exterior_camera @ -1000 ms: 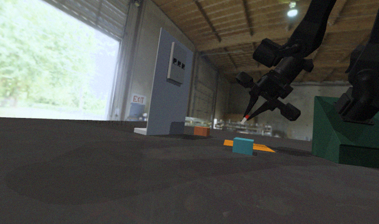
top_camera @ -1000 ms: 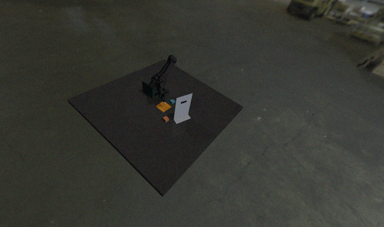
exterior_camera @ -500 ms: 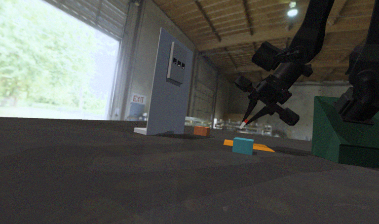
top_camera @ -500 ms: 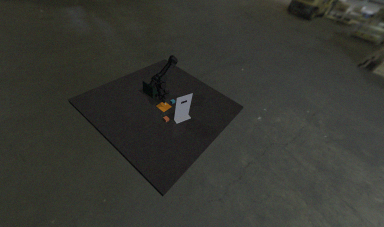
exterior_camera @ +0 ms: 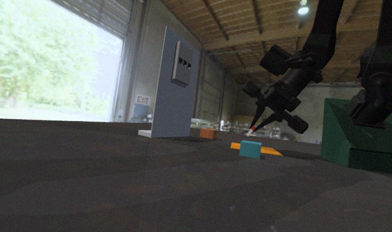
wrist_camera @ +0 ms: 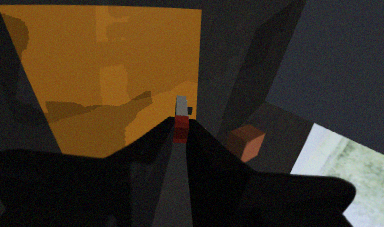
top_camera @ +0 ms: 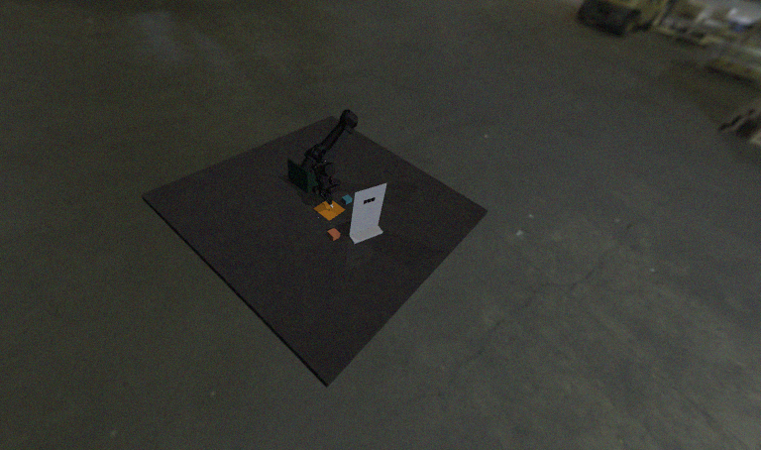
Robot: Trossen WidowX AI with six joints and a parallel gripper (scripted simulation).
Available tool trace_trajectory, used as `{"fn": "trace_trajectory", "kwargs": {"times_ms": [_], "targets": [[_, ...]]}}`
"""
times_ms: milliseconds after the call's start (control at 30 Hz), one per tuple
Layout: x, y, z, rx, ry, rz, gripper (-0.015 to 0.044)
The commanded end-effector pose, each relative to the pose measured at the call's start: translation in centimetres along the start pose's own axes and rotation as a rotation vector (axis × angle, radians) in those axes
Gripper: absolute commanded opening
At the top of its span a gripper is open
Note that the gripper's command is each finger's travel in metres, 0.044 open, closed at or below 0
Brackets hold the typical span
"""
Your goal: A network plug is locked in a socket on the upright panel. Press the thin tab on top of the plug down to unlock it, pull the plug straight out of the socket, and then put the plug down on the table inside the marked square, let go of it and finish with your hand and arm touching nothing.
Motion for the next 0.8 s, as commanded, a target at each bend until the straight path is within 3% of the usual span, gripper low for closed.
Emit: {"fn": "trace_trajectory", "kwargs": {"times_ms": [0,767], "targets": [[0.2,0.0,0.5,0.009,-0.003,0.003,0.0000],[1.4,-0.2,1.6,0.011,-0.001,-0.003,0.0000]]}}
Point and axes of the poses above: the point midway between the two fingers, 35 mm back from their tips, its own x axis out along the fingers, its own z axis across the jaws, y = z × x, the point moved 1 cm from there along -x, back along the fingers, and after that the axes turned 4 degrees about x, right-handed, at the moved point
